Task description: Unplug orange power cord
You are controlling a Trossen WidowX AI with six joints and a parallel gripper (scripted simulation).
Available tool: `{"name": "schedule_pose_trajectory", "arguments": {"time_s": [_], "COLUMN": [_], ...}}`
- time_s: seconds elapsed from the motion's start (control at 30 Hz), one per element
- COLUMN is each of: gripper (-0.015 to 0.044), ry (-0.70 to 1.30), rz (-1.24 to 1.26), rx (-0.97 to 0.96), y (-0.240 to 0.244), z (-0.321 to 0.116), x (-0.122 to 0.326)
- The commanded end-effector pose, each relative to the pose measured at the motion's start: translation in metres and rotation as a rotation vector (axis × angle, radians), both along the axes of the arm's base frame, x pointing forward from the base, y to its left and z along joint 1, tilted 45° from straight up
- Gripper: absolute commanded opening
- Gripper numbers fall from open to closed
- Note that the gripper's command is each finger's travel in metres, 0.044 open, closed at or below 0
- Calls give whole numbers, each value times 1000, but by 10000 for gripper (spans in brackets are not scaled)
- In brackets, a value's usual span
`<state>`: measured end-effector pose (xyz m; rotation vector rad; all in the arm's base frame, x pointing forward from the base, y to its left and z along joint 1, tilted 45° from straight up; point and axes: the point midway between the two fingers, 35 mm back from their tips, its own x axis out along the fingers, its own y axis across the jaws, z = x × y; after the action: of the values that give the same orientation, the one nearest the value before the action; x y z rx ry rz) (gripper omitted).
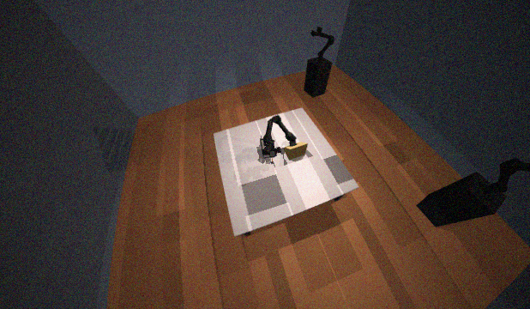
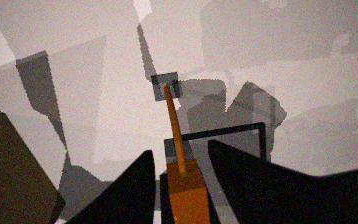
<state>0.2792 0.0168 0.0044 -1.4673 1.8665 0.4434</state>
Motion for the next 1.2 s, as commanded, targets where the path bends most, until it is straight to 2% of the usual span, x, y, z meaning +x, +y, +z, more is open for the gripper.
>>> {"name": "schedule_pose_trajectory", "arguments": {"time_s": [0.0, 0.87, 1.17], "gripper": [160, 160, 160], "ry": [17, 19, 19], "rz": [7, 7, 7], "rx": [8, 6, 6], "y": [0, -26, -30], "z": [1, 28, 25], "x": [0, -11, -12]}}
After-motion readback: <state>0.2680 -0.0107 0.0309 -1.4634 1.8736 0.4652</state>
